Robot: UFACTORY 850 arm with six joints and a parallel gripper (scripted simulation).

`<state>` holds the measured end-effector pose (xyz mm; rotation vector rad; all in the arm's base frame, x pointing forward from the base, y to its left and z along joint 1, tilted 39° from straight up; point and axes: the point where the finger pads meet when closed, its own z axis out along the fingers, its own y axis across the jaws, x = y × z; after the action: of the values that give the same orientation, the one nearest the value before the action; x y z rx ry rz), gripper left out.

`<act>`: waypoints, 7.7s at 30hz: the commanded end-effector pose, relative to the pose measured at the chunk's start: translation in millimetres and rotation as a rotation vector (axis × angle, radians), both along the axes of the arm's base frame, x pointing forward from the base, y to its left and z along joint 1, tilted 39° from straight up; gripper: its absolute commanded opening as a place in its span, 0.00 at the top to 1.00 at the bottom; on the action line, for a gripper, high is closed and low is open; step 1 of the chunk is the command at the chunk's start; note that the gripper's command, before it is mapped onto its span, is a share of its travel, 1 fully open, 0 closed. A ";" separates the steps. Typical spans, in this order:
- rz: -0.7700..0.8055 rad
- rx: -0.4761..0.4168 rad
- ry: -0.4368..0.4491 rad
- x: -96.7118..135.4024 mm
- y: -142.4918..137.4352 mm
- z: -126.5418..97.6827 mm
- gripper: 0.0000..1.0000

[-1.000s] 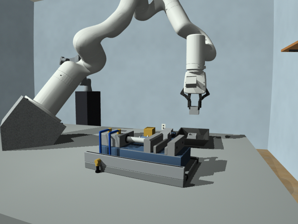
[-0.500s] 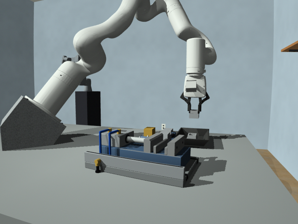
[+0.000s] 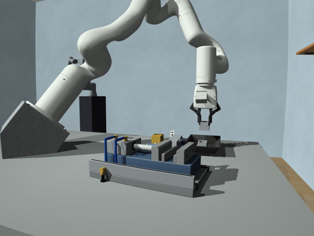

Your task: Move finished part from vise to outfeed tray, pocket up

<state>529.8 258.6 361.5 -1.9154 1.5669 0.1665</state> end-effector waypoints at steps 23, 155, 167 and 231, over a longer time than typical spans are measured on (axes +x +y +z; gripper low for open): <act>0.000 0.001 -0.002 12.2 21.8 -28.8 1.00; -0.001 0.001 -0.002 20.6 37.0 -50.1 0.31; -0.001 0.001 -0.002 19.1 34.2 -46.2 0.31; -0.001 0.001 -0.002 -22.5 -42.8 62.9 1.00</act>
<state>506.9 215.9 423.5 -1.9147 1.5667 0.1668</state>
